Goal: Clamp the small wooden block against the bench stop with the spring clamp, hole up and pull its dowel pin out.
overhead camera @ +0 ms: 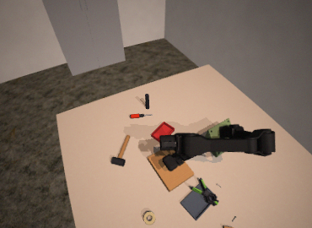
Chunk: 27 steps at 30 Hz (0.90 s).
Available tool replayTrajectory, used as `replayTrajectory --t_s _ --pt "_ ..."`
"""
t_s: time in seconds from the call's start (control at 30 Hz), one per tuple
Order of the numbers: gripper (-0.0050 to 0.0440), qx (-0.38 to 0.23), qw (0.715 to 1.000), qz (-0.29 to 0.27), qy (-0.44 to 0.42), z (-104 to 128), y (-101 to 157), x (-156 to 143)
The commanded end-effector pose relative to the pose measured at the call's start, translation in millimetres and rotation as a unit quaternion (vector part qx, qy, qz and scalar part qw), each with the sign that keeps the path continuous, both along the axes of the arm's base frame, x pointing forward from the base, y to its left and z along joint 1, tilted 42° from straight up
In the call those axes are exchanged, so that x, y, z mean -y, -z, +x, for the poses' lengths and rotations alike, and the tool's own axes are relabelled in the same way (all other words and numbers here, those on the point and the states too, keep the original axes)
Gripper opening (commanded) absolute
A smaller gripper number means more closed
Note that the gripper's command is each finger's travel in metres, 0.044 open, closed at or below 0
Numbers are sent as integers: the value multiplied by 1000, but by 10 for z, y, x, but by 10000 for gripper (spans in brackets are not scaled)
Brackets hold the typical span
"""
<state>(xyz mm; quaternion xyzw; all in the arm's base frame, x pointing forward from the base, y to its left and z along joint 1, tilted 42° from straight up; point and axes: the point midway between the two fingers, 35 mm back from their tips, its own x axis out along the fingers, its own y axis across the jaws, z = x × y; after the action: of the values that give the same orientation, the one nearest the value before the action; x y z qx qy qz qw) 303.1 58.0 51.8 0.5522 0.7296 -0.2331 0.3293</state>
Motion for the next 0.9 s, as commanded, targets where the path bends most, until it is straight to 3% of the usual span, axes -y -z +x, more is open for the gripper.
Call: replayTrajectory --t_s 0.0,0.87 --pt "120 8 1000 1 0 10 -121 -43" --pt "360 38 999 6 -31 -281 -950 -455"
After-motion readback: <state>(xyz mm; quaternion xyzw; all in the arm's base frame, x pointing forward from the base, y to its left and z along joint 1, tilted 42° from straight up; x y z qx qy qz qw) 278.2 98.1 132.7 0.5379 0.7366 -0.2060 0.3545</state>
